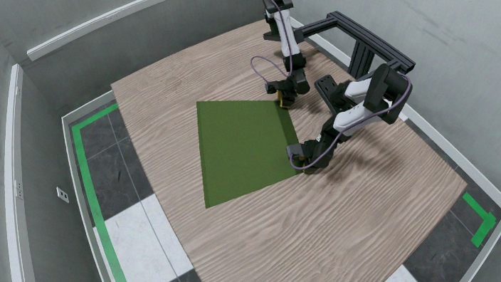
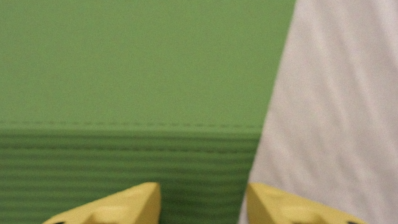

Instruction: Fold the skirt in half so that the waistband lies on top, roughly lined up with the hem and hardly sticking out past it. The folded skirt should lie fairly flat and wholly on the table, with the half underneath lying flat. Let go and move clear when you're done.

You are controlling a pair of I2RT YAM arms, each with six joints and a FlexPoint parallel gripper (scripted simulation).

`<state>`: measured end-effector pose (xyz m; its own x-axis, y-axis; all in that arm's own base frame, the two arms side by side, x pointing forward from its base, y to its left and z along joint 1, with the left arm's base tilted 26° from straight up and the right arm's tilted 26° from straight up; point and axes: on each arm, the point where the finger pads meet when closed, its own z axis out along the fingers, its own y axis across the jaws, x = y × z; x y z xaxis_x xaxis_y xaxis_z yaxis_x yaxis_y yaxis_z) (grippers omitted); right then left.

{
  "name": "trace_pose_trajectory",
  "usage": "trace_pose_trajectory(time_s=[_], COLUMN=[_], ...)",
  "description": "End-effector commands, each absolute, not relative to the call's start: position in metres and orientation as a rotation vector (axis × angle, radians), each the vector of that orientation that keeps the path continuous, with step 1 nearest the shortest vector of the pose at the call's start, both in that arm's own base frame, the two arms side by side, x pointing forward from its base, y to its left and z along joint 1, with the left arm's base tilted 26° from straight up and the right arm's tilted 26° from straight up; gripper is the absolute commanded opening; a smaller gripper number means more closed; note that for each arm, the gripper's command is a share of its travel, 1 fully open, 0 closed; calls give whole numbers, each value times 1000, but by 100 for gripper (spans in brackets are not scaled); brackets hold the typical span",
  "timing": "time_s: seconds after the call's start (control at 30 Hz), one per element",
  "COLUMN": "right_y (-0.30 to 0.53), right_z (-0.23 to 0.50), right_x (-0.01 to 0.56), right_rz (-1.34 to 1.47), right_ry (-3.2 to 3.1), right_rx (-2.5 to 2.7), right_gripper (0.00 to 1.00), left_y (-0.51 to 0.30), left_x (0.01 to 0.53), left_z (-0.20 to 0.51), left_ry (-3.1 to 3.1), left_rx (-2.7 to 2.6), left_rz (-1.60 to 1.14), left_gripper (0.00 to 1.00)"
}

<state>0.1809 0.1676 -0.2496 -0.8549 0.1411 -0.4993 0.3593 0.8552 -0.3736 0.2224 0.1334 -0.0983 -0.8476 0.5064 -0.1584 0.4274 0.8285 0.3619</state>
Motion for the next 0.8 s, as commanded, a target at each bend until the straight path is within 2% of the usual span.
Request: trace_pose_trajectory(time_s=[0.0, 0.17, 0.2, 0.37, 0.4, 0.63, 0.67, 0.77], right_y=[168, 159, 159, 159, 159, 159, 159, 159], right_z=[-264, -263, -263, -264, -264, -264, -264, -264], right_x=[186, 181, 181, 180, 180, 180, 180, 179], right_rz=[-610, -641, -641, -640, -640, -640, -640, -640], right_ry=[2565, 2570, 2570, 2573, 2573, 2576, 2576, 2576], right_rx=[381, 373, 373, 374, 375, 376, 376, 375], right_gripper=[41, 41, 33, 33, 25, 25, 17, 17], left_y=[139, 138, 138, 138, 138, 138, 138, 138], left_x=[233, 234, 234, 235, 235, 235, 235, 235], left_z=[-102, -102, -102, -102, -102, -102, -102, -101], left_ry=[2726, 2724, 2724, 2722, 2722, 2722, 2722, 2719], left_rx=[716, 721, 721, 726, 726, 726, 726, 725], left_rz=[473, 473, 473, 472, 472, 472, 472, 475], left_gripper=[41, 41, 33, 33, 25, 25, 17, 17])
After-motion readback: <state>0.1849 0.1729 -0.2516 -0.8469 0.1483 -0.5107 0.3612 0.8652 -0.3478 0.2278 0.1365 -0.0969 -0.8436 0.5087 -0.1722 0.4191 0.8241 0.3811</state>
